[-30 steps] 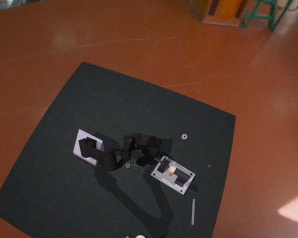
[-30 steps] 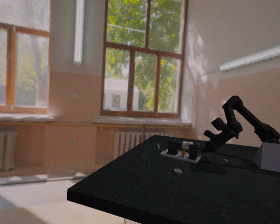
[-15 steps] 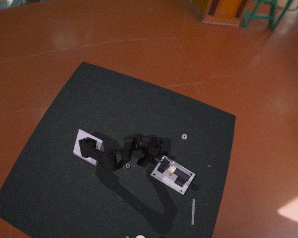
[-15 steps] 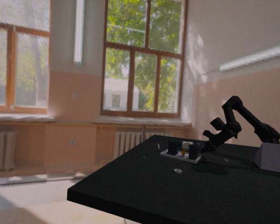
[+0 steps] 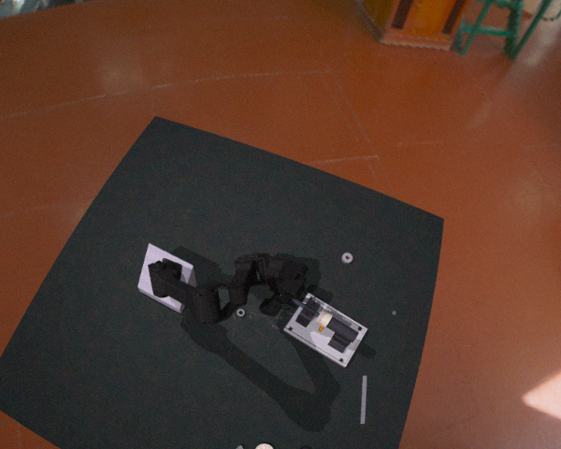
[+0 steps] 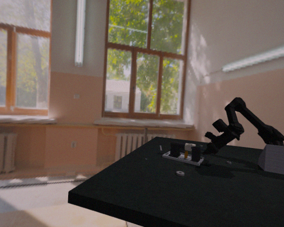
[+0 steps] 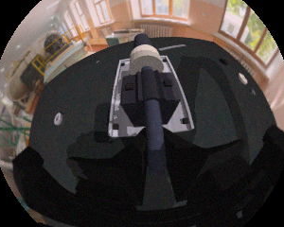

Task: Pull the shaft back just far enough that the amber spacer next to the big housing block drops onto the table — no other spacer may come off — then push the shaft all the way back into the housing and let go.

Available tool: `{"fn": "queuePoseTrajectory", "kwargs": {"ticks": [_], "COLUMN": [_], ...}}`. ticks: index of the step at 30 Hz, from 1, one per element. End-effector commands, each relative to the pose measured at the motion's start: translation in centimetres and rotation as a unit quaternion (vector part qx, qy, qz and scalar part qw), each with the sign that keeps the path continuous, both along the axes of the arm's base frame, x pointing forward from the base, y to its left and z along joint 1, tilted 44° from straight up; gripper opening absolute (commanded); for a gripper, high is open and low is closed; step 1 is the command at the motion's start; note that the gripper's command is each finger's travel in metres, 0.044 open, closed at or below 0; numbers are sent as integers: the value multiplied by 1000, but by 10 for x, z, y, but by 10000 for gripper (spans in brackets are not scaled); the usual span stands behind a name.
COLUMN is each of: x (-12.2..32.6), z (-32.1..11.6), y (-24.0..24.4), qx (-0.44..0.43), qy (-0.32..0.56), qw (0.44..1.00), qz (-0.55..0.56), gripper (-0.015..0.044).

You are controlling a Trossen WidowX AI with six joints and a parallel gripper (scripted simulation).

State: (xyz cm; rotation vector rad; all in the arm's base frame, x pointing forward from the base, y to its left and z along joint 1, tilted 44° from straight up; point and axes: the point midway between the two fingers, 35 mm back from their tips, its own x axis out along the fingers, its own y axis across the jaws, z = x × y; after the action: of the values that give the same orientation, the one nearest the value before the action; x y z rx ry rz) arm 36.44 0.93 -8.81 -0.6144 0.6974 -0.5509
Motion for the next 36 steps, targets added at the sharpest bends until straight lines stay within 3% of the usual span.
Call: {"fn": "queuePoseTrajectory", "kwargs": {"ticks": [1,36], "x": [3,14], "z": [1,3], "y": [0,-3], "qx": [-2,-2], "qy": [0,-1], "qw": [1000,1000], "qz": [1,1], "gripper": [0,0]}}
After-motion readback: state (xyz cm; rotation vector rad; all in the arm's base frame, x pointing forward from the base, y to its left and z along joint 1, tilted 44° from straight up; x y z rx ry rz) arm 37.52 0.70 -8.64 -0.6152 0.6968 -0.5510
